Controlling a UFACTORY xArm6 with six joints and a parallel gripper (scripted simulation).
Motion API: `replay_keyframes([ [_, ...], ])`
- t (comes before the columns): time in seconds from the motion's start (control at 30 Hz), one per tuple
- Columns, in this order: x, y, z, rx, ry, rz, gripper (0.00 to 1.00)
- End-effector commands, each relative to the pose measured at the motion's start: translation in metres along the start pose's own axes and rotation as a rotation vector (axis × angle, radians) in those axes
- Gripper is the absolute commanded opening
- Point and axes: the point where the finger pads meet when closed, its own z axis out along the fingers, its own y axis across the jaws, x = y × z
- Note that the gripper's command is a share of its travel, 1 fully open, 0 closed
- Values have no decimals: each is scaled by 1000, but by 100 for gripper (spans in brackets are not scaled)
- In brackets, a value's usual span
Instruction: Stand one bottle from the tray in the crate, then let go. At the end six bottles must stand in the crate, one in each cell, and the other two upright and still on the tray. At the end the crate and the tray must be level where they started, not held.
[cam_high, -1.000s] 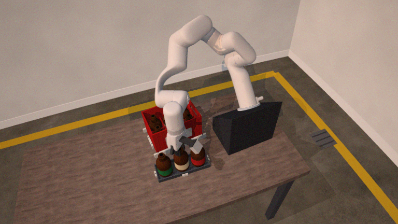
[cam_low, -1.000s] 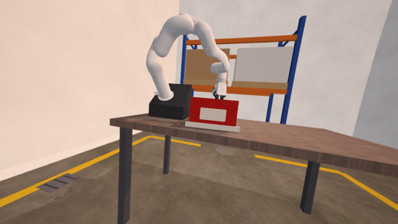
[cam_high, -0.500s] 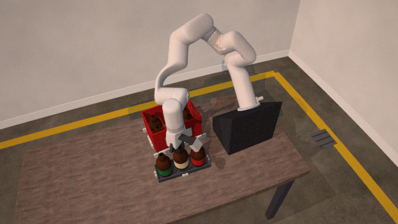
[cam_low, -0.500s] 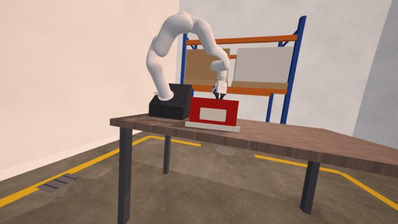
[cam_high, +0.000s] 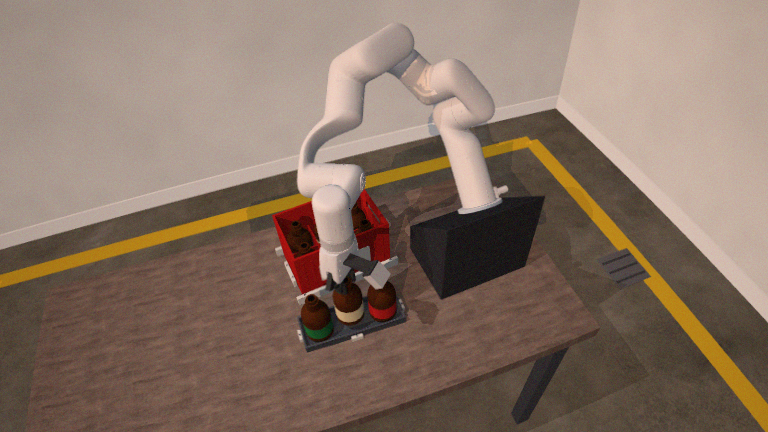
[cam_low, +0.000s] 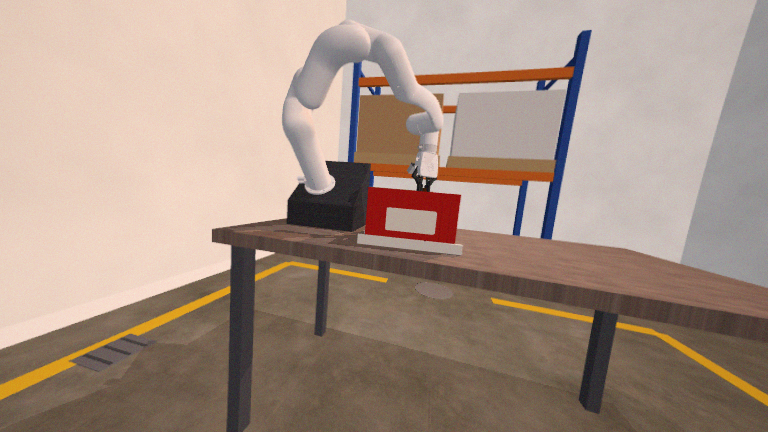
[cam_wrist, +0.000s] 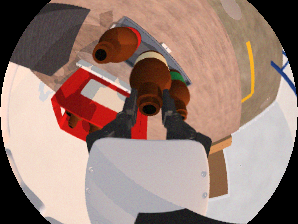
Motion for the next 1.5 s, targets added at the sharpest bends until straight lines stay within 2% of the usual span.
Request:
replay_keyframes([
  [0.0, -1, 1, -5, -4, -1, 1, 0],
  [1.47, -1, 1, -13, -4, -1, 1, 0],
])
